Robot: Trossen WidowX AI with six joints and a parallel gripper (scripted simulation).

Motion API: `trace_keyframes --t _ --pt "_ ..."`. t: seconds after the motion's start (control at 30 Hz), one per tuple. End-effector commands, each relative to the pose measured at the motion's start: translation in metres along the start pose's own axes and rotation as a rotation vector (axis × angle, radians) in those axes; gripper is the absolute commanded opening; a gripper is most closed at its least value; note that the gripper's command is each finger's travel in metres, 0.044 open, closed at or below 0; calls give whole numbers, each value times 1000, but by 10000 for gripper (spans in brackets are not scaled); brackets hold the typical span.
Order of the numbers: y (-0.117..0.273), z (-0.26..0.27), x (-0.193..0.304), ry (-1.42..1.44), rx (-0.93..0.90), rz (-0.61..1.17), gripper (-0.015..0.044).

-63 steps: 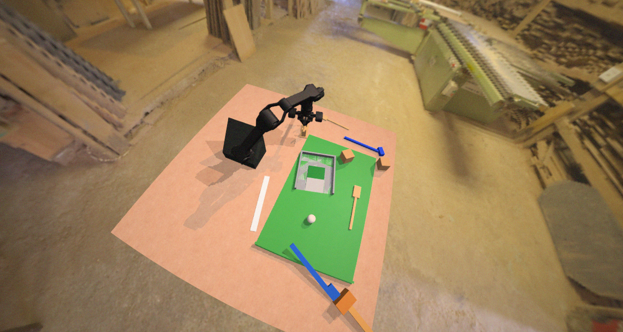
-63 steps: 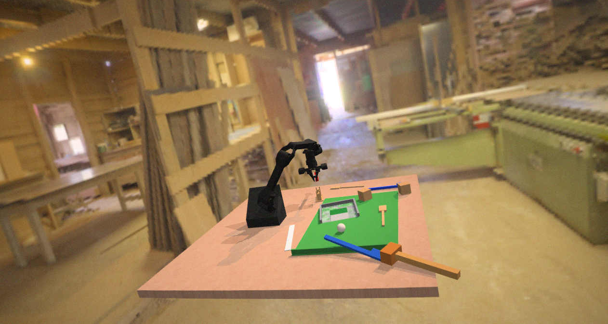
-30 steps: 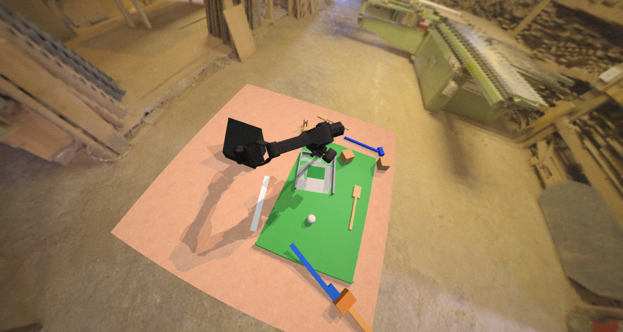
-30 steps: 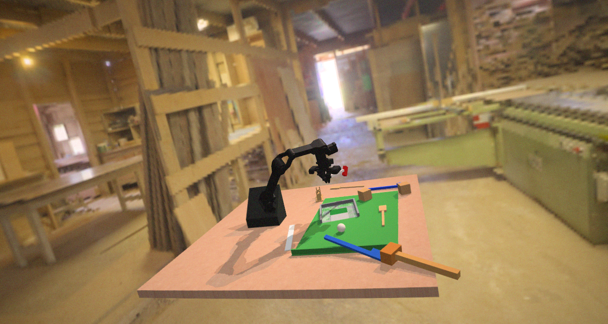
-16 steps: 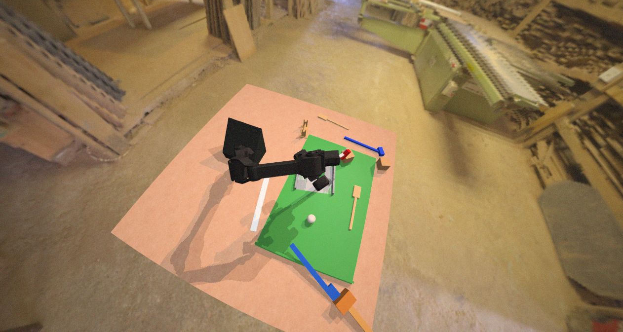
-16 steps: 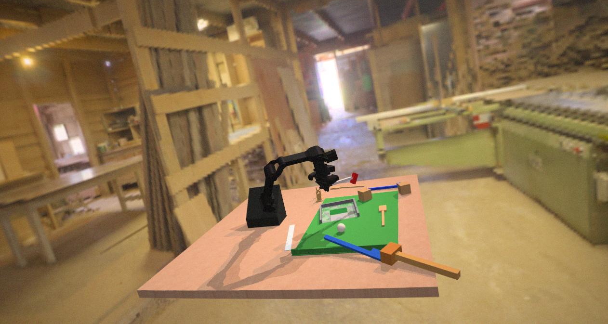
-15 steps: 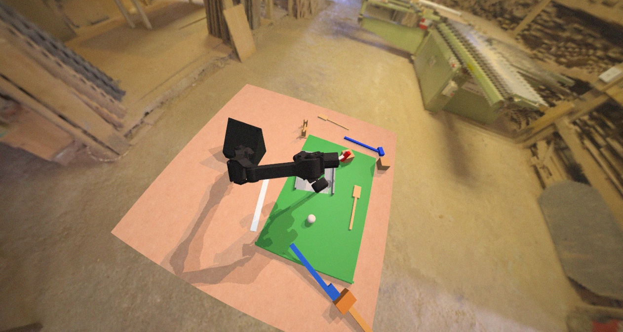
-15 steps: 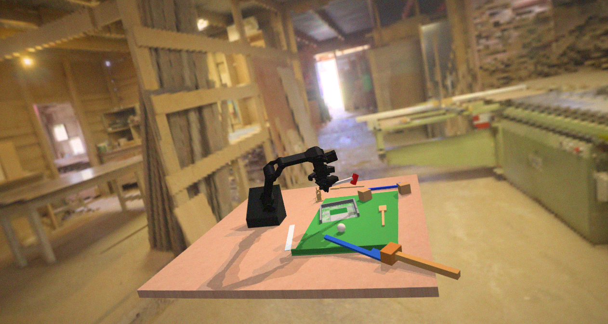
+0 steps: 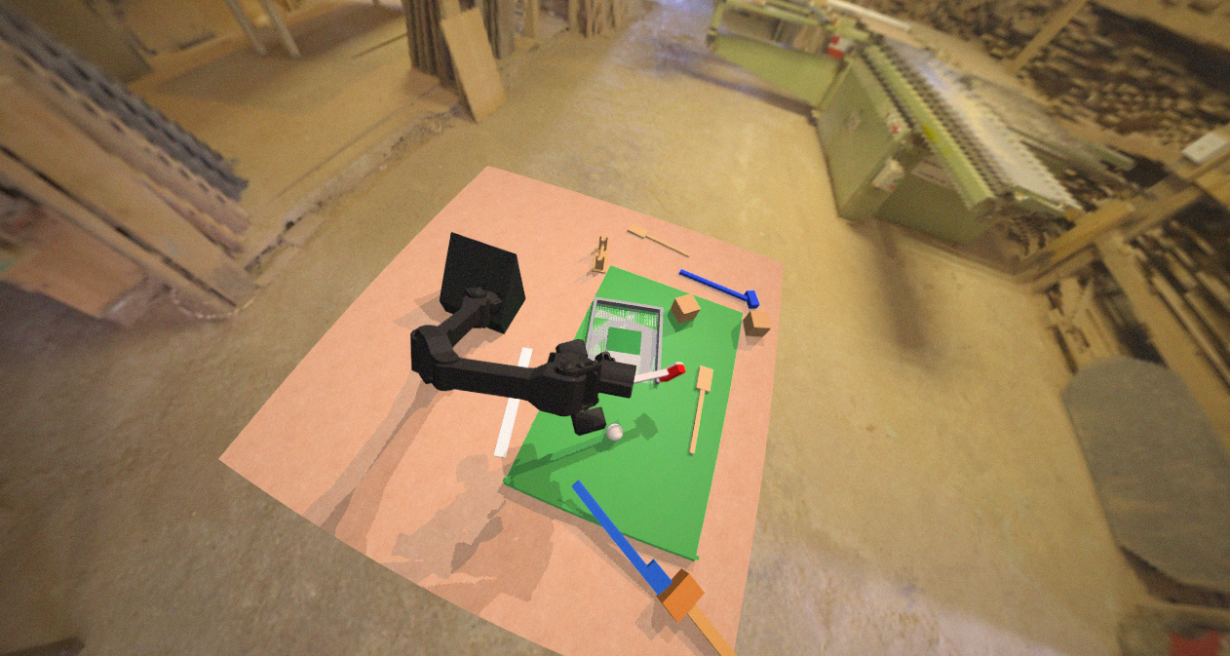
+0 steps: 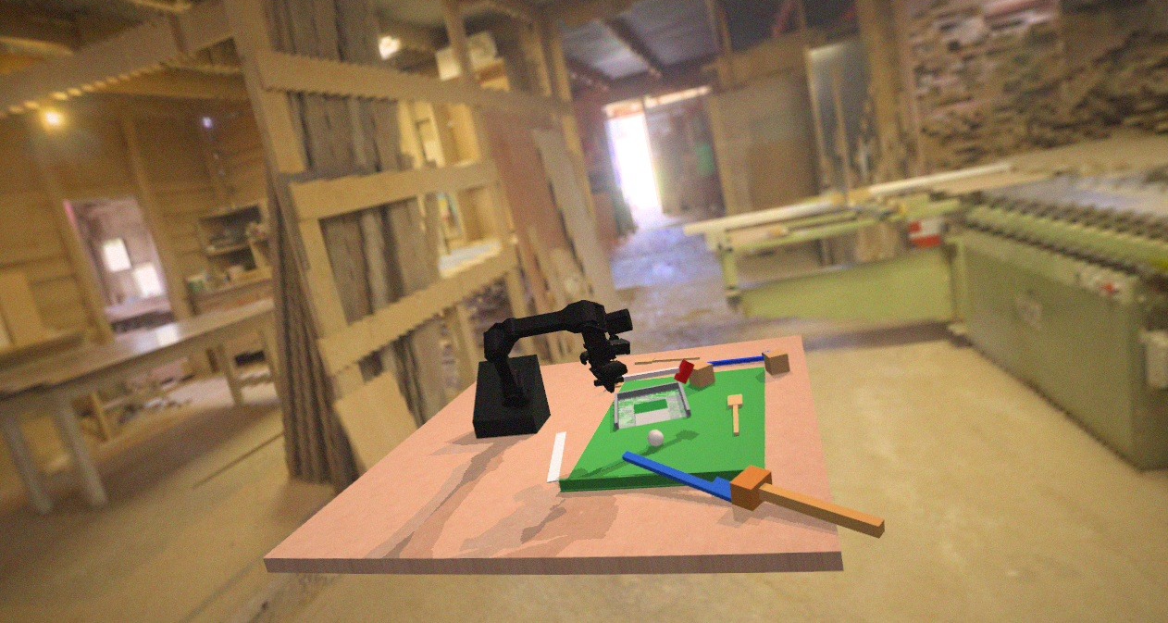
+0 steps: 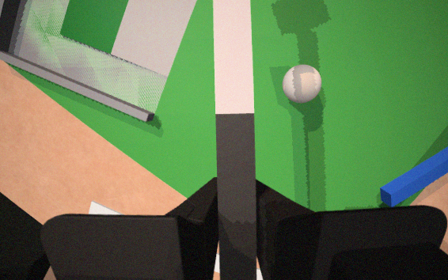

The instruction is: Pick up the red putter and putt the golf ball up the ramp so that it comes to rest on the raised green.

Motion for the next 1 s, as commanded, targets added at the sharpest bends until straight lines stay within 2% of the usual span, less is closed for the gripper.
trace_keyframes --t 0.0,0.53,0.73,0.97 --pt "0 -6 25 -70 9 16 0" --pt "7 -15 146 -403 69 105 0" --pt "4 -15 151 -417 71 110 0" --pt "-19 -16 154 -417 72 109 0"
Point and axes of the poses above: the point midway between the two fingers, 35 mm back from their tips, its own y axis back along the fingers, its own z axis across the jaws, x = y × z, the point moved 5 cm from there along y, back along the fingers, and after that the axes turned 13 degrees about y, right-handed, at the moved point
